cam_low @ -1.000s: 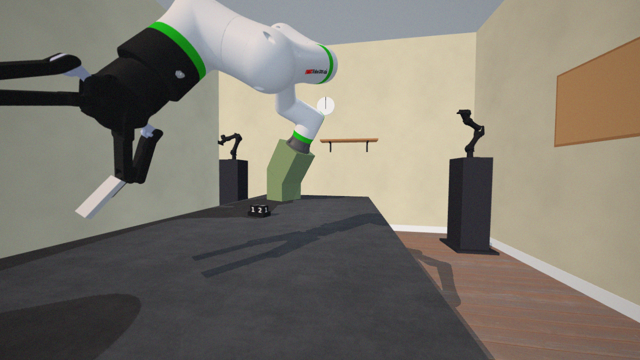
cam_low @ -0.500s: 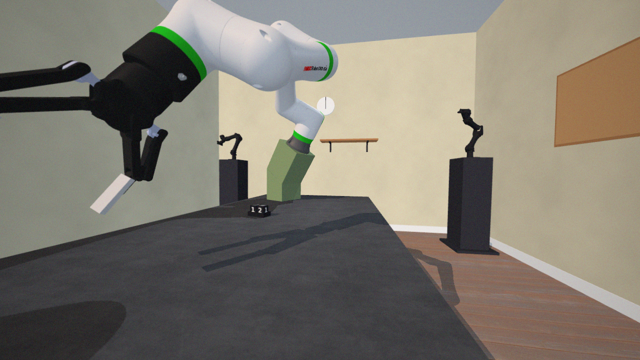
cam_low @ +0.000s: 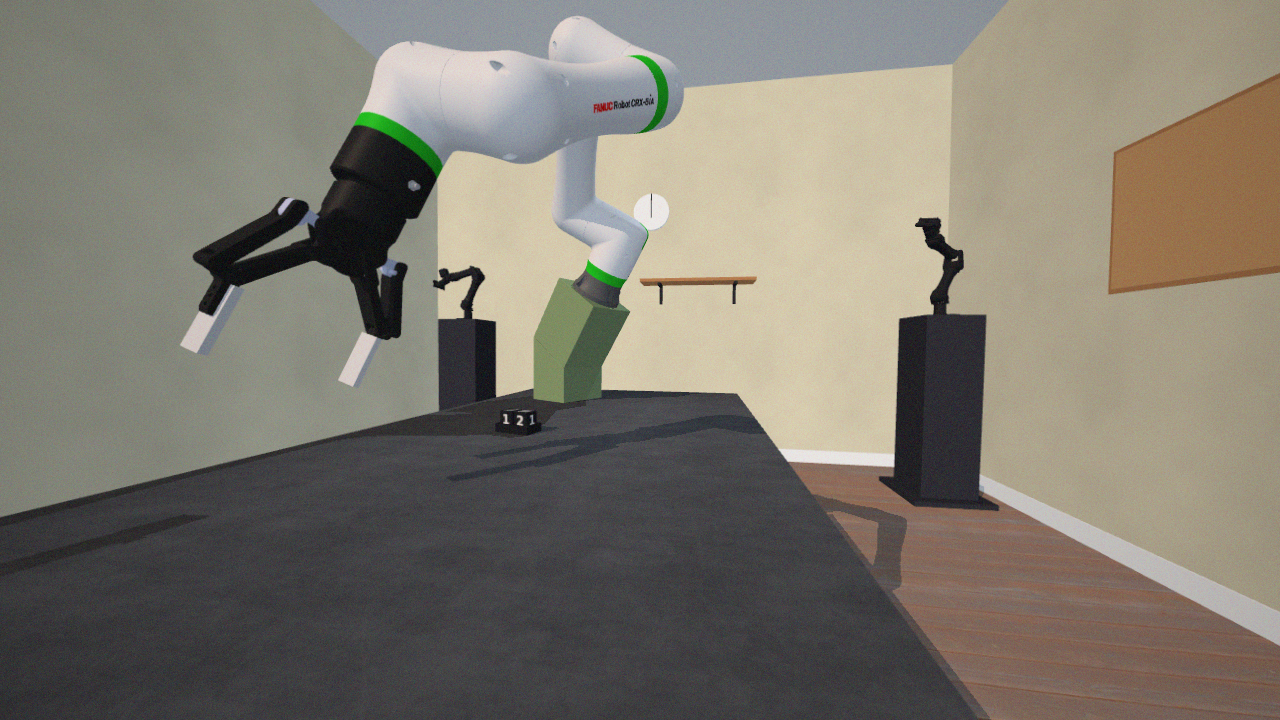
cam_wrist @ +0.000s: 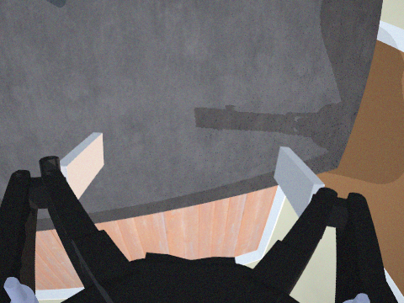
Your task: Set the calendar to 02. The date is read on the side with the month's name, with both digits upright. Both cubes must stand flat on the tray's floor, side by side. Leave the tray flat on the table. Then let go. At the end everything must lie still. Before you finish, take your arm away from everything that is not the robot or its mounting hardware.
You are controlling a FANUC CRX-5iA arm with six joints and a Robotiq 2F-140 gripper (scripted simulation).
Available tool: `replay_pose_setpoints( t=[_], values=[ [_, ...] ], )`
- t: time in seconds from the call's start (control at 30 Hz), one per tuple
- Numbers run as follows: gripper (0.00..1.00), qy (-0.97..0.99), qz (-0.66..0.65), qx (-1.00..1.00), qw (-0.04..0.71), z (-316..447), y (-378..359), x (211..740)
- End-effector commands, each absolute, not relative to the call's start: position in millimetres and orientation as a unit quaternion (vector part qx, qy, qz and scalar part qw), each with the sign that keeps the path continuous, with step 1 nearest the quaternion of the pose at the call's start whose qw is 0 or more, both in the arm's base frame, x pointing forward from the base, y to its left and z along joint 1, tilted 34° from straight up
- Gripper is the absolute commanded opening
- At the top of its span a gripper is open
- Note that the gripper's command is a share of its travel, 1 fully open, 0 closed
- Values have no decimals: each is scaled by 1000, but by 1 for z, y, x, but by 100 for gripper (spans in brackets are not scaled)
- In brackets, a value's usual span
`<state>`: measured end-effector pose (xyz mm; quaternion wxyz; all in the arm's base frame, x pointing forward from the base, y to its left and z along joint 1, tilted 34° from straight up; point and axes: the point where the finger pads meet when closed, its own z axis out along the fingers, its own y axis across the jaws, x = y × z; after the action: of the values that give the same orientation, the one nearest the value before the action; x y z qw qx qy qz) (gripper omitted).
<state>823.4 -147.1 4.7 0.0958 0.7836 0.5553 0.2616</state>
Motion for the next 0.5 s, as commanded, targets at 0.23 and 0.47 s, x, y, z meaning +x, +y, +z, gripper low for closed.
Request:
replay_pose_setpoints(
  t=[0.23,0.47],
  values=[
    [100,563,248,788,2,-29,-122,668],
    [100,561,251,788,-40,-39,-98,593]
  ],
)
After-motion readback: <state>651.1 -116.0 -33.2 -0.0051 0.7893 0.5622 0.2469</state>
